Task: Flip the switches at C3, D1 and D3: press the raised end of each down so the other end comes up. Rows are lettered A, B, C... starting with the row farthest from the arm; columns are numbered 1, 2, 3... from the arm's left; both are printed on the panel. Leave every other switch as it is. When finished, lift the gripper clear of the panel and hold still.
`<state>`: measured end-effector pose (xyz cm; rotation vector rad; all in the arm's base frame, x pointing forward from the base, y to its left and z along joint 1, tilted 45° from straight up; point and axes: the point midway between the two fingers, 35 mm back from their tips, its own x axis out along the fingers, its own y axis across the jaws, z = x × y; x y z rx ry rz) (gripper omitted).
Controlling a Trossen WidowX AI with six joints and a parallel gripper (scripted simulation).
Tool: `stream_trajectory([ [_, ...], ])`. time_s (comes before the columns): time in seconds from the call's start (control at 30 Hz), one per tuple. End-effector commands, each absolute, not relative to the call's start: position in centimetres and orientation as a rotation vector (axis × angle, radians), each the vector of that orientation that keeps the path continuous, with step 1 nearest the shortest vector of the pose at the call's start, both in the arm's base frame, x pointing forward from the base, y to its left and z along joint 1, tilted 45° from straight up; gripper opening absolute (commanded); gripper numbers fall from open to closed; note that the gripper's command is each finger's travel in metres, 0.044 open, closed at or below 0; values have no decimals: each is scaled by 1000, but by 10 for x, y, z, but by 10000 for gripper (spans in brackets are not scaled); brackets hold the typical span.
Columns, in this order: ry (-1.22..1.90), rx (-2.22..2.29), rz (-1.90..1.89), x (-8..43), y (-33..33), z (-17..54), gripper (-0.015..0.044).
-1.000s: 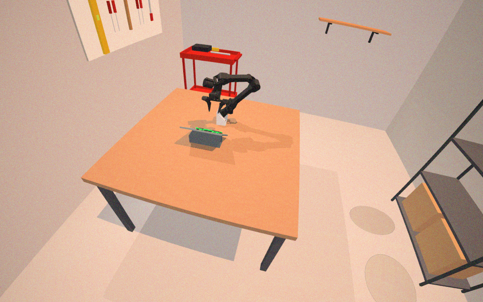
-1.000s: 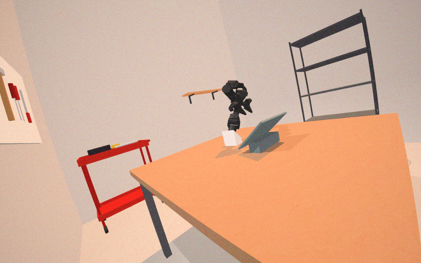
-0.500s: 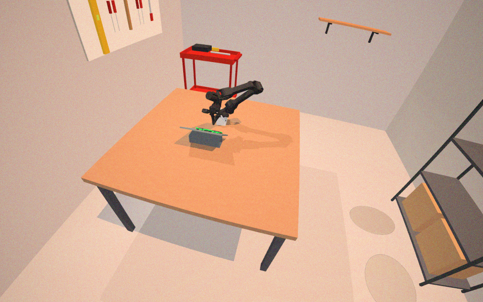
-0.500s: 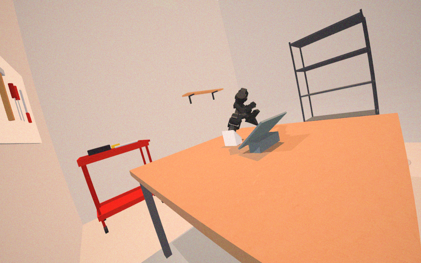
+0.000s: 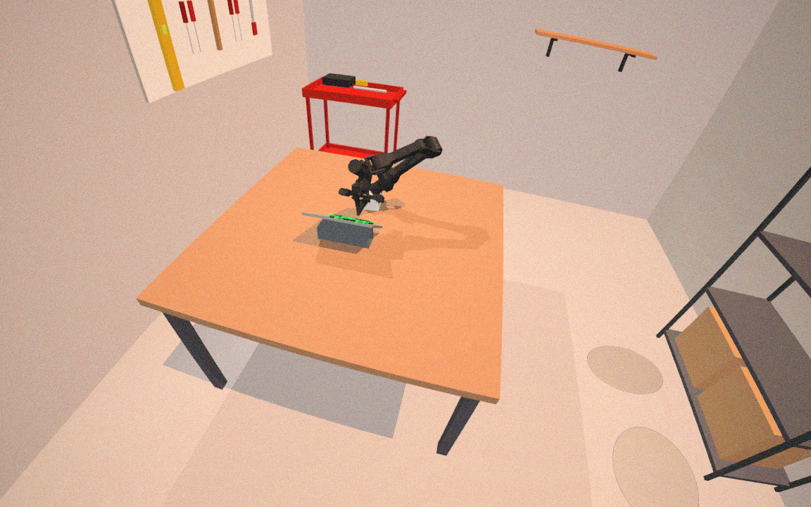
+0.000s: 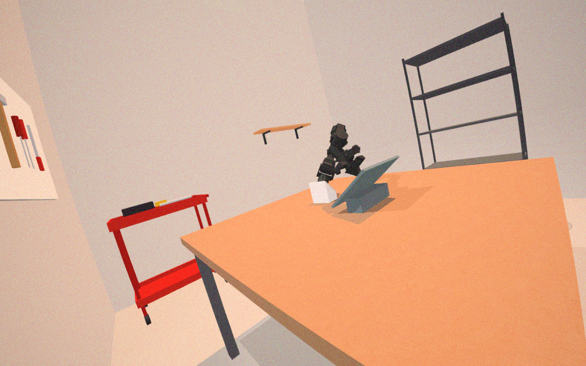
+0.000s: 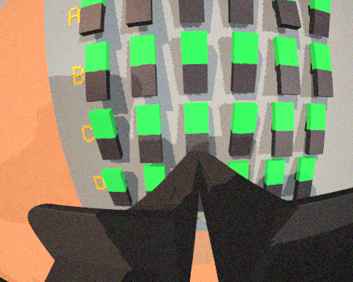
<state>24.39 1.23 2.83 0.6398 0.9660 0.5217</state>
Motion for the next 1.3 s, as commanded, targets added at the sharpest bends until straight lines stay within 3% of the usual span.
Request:
stream_trajectory([
  [0.0,974,644,519,245,16,24,0],
  [1.27,973,644,520,249,21,19,0],
])
